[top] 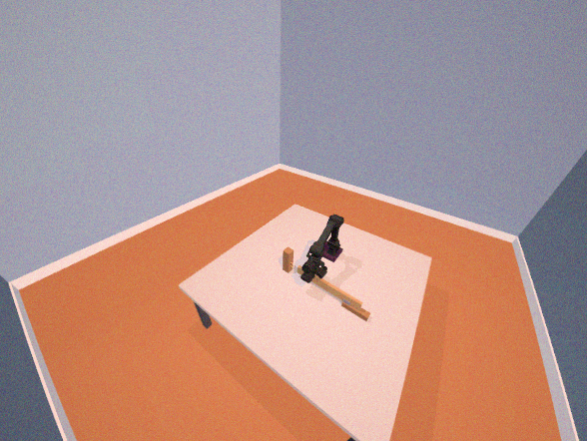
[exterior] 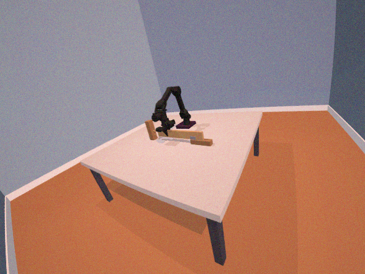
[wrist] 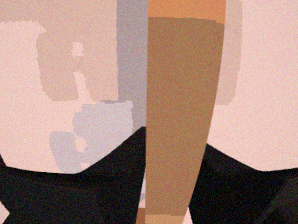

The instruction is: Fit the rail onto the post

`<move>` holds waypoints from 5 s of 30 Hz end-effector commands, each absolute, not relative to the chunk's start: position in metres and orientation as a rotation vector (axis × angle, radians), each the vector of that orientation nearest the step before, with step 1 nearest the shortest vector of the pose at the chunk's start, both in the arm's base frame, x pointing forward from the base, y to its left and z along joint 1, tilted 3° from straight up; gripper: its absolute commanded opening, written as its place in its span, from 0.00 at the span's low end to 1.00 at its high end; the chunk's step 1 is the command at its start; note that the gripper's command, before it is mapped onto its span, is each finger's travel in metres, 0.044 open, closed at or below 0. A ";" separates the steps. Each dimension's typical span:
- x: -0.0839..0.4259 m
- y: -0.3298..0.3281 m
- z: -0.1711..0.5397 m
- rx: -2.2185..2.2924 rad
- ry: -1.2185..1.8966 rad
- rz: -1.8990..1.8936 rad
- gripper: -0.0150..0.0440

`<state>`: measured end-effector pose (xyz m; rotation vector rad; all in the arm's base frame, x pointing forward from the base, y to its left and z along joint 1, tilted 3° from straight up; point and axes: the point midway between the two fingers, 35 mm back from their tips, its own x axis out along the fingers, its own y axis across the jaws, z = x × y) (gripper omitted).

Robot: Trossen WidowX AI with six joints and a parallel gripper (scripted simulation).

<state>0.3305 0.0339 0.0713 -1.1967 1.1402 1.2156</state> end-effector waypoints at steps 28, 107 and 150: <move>0.331 0.029 0.072 -1.195 1.133 1.212 0.25; 0.331 0.005 0.071 -1.196 1.134 1.212 0.25; 0.333 -0.008 0.072 -1.197 1.135 1.211 0.25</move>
